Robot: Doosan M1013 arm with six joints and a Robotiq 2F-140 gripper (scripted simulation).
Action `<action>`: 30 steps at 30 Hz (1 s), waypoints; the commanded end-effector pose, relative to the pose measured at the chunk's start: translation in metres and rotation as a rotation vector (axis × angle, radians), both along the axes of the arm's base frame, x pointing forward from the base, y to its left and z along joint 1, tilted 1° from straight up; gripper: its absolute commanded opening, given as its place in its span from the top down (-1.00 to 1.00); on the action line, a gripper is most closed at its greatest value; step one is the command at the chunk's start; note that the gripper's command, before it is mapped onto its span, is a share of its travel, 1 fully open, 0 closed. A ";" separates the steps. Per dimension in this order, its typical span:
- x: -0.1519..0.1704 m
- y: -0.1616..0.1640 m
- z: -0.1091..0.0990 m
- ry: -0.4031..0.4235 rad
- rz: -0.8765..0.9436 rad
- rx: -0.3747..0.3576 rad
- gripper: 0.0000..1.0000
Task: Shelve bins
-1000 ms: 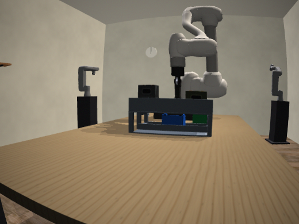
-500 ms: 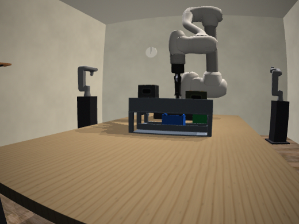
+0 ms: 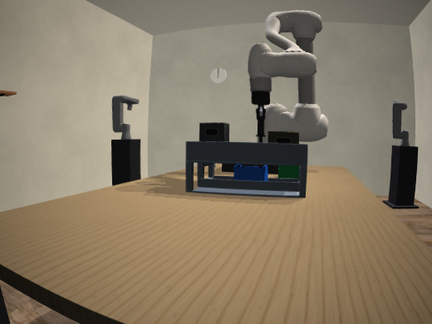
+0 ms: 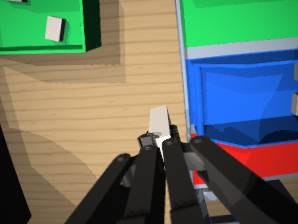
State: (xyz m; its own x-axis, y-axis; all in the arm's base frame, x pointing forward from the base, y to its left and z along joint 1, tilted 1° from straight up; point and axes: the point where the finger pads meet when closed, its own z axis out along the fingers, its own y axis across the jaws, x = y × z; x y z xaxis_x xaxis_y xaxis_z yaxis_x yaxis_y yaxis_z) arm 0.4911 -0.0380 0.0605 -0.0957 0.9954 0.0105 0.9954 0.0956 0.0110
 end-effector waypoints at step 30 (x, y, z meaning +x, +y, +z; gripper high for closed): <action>-0.149 0.089 0.040 -0.020 1.293 -0.009 0.80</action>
State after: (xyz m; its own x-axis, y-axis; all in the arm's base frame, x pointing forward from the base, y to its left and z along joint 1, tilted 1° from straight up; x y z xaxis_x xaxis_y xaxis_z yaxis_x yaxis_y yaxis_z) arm 0.3494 0.0476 0.0991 -0.9710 0.2390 -0.0097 0.2389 0.9710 0.0079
